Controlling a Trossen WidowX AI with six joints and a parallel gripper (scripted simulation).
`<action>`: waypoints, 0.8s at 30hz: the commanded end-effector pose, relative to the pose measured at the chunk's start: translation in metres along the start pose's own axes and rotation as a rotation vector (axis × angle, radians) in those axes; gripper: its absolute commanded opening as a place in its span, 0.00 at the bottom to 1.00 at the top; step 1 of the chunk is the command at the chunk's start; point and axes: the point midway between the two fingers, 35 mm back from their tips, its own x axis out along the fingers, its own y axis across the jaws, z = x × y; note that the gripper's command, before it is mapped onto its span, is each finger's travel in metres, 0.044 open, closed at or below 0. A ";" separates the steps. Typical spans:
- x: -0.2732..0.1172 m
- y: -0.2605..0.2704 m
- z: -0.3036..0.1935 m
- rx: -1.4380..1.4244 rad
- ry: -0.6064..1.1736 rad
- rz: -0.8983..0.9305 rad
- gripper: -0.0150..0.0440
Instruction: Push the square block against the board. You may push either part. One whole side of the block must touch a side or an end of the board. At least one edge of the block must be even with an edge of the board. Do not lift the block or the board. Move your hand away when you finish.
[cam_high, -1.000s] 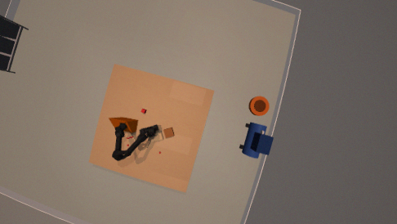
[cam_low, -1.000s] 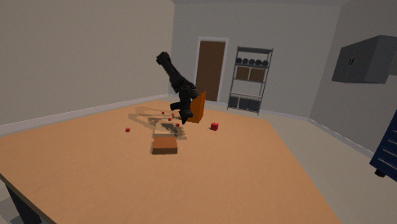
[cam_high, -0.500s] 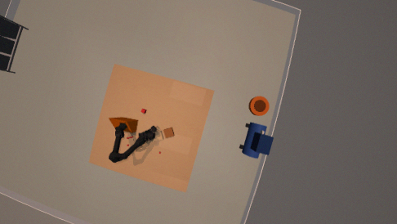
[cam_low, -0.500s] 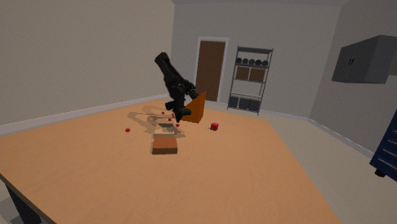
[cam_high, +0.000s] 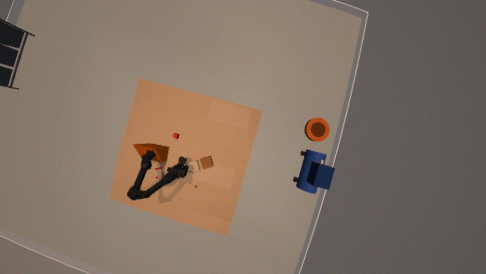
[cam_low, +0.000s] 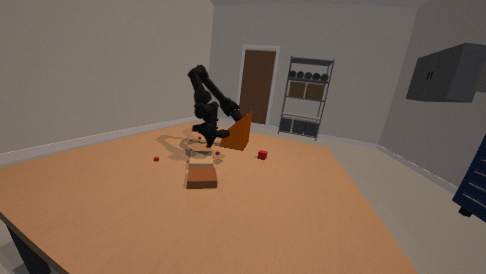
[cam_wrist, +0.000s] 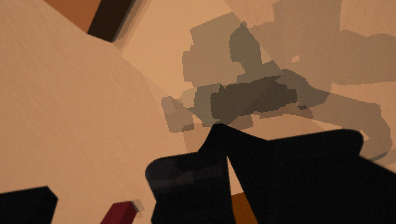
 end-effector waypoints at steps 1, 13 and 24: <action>0.000 -0.011 -0.002 -0.118 -0.002 0.003 0.25; 0.000 -0.048 -0.011 -0.528 -0.003 -0.011 0.25; 0.009 -0.062 -0.016 -0.682 0.004 -0.016 0.25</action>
